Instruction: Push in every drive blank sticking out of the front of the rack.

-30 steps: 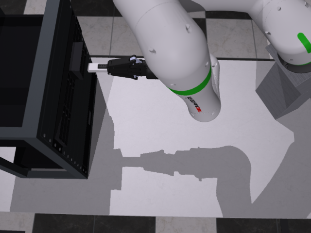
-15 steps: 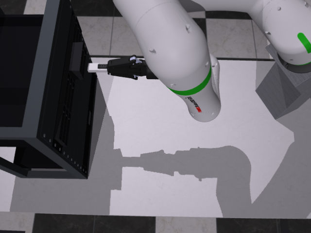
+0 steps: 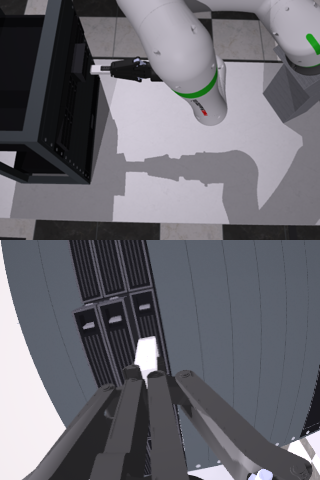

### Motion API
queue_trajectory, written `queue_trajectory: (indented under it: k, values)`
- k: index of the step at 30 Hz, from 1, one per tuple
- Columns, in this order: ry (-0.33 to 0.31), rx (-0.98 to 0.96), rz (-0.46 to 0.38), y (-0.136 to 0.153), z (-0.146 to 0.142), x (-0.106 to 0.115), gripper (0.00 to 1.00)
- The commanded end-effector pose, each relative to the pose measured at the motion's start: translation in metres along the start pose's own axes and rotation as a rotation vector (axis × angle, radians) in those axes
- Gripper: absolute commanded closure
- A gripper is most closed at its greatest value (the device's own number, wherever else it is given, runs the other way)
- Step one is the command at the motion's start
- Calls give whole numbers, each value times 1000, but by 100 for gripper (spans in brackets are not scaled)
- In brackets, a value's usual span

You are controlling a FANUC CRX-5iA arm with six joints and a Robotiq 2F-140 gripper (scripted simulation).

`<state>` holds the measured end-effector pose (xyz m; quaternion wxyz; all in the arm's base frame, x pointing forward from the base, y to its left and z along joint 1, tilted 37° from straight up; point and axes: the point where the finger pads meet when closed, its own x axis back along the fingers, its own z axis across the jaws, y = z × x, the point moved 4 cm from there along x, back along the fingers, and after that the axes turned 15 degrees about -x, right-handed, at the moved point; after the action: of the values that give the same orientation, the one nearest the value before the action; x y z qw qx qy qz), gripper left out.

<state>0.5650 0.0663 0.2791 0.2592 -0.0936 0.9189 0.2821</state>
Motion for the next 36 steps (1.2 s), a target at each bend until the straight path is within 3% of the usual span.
queue_trajectory:
  k: [1, 36]
  values:
    - [-1, 0, 0, 0, -1, -1, 90]
    - [-1, 0, 0, 0, -1, -20, 90]
